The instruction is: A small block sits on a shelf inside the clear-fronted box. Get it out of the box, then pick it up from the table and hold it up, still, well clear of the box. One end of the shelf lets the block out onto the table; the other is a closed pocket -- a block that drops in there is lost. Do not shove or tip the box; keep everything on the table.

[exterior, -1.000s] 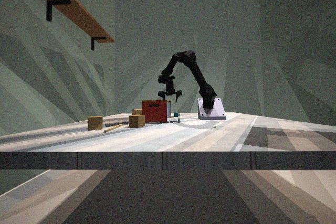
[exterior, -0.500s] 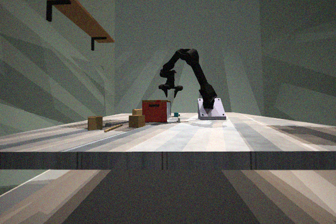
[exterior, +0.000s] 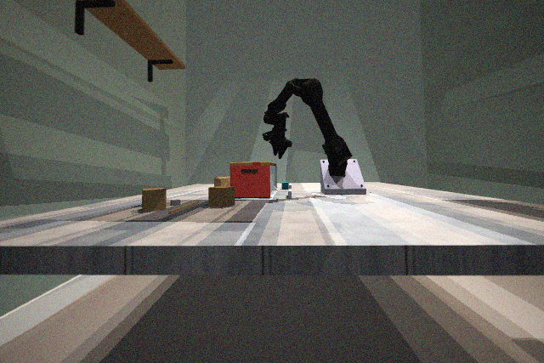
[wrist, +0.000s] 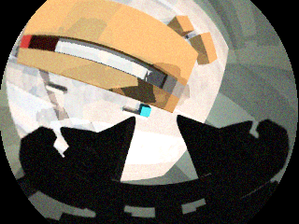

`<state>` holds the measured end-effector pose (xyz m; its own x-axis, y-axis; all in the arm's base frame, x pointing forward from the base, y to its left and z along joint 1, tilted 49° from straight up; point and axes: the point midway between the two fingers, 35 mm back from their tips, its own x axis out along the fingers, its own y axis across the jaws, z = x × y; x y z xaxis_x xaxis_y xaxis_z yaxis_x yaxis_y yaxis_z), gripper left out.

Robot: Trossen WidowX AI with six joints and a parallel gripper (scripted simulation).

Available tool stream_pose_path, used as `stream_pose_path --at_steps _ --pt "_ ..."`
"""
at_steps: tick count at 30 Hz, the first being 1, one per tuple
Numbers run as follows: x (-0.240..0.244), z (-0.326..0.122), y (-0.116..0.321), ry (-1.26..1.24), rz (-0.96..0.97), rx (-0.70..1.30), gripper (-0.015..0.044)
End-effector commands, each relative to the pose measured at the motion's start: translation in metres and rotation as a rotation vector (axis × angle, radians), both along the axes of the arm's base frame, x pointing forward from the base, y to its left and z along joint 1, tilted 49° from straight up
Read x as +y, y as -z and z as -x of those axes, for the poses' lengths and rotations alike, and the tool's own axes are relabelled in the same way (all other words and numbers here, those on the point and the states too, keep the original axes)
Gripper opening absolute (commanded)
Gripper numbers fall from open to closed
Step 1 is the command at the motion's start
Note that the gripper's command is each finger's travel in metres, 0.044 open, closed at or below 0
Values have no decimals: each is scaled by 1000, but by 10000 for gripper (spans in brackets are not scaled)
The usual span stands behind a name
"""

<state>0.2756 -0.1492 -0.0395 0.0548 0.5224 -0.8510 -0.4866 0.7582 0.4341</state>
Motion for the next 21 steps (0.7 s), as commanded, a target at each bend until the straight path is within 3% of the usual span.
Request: stream_pose_path --at_steps 1,21 --pt "-7 10 13 804 -184 486 285" --pt "-18 21 22 1703 -405 1175 285"
